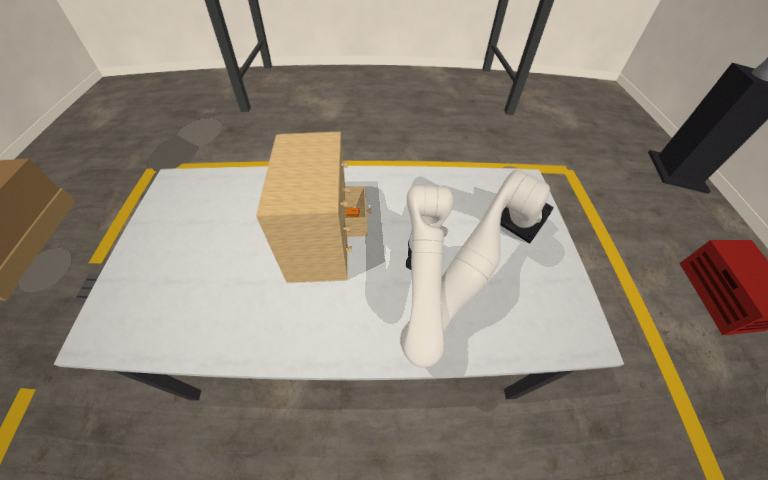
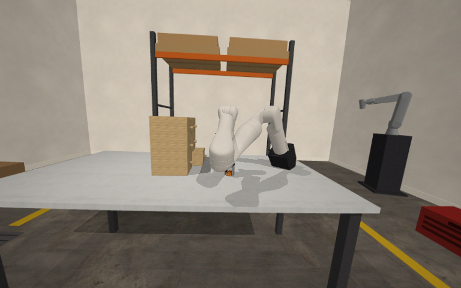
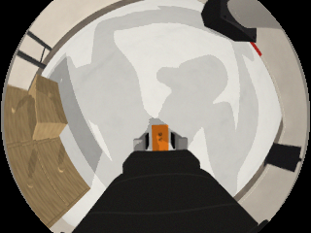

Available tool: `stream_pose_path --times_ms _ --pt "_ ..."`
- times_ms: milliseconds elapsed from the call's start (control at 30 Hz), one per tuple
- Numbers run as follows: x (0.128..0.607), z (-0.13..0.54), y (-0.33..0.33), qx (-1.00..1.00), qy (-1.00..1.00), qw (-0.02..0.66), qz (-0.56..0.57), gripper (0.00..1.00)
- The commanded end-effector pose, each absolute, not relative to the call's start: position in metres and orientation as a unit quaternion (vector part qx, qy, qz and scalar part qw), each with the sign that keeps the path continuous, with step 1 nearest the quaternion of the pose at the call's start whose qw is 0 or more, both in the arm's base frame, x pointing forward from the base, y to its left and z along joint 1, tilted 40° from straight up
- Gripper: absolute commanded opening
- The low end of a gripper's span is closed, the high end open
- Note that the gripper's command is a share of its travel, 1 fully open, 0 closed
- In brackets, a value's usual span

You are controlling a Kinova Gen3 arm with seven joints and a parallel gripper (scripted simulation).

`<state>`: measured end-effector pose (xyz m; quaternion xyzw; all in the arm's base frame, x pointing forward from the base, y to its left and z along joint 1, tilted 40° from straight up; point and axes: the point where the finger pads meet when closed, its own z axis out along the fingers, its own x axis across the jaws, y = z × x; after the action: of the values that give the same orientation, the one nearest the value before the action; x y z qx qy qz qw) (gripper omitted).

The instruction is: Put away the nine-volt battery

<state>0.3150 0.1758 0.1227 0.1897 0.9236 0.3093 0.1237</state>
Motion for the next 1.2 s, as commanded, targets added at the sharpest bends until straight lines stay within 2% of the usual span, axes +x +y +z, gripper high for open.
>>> stream_pose_path --times_ms 0,33,67,1167 --pt "0.3145 0.1227 0.1757 0.191 0.920 0.136 0.315 0.81" --pt "0.3145 0.1227 0.1757 0.191 0.920 0.136 0.315 0.81" --pt "0.3145 0.1227 0.1757 0.191 0.920 0.136 0.315 0.51" --pt "0.3145 0.1227 0.1757 0.191 0.920 0.136 0.315 0.51"
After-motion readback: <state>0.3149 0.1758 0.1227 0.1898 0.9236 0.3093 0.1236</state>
